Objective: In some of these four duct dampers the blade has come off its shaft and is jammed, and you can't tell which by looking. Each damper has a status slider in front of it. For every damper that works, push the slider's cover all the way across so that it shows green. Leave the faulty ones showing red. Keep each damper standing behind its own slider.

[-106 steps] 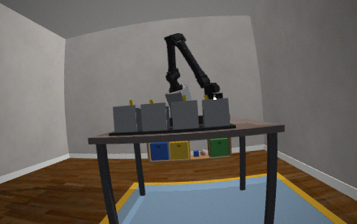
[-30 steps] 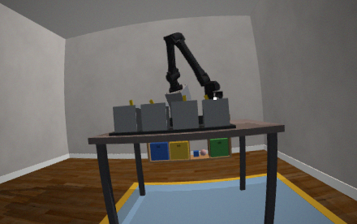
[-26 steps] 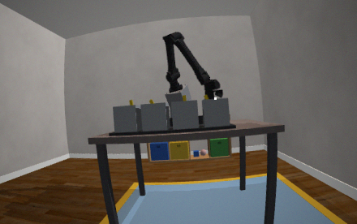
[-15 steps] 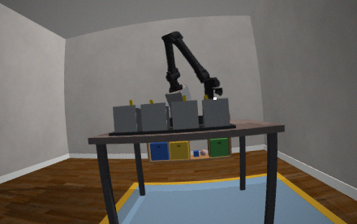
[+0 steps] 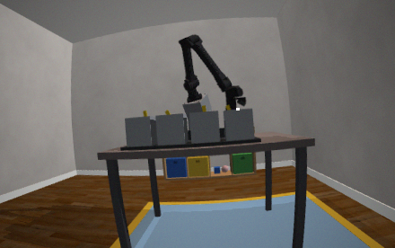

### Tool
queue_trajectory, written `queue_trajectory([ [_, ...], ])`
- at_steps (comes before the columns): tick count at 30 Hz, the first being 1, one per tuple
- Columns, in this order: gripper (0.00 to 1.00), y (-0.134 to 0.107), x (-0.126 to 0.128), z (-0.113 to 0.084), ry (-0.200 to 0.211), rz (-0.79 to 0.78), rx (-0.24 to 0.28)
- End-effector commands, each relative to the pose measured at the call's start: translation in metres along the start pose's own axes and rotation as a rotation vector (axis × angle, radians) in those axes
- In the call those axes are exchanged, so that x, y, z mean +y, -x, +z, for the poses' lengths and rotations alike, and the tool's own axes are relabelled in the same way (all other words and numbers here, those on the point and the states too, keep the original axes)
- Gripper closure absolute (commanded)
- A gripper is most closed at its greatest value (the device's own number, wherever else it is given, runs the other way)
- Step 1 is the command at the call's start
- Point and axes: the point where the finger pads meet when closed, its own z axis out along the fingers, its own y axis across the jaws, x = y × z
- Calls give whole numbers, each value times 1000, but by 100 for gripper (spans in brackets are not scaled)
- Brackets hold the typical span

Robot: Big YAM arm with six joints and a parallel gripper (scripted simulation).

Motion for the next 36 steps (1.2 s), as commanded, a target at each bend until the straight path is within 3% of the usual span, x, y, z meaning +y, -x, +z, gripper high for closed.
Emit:
queue_trajectory([
  [1, 100, -17, -8, -2, -10, 15, -7],
  [4, 100, -45, -7, -2, -11, 14, -5],
  [6, 100, -45, -7, -2, -11, 14, -5],
  [21, 100, -228, -6, 1, -16, 7, 6],
  [23, 100, -228, -6, 1, -16, 7, 6],
  [26, 100, -275, -5, 1, -17, 5, 10],
  [28, 100, -294, -1, 1, -1, 1, 9],
  [33, 100, -355, -9, 1, -9, 0, 13],
  [36, 100, -385, -1, 7, 18, -1, 3],
])
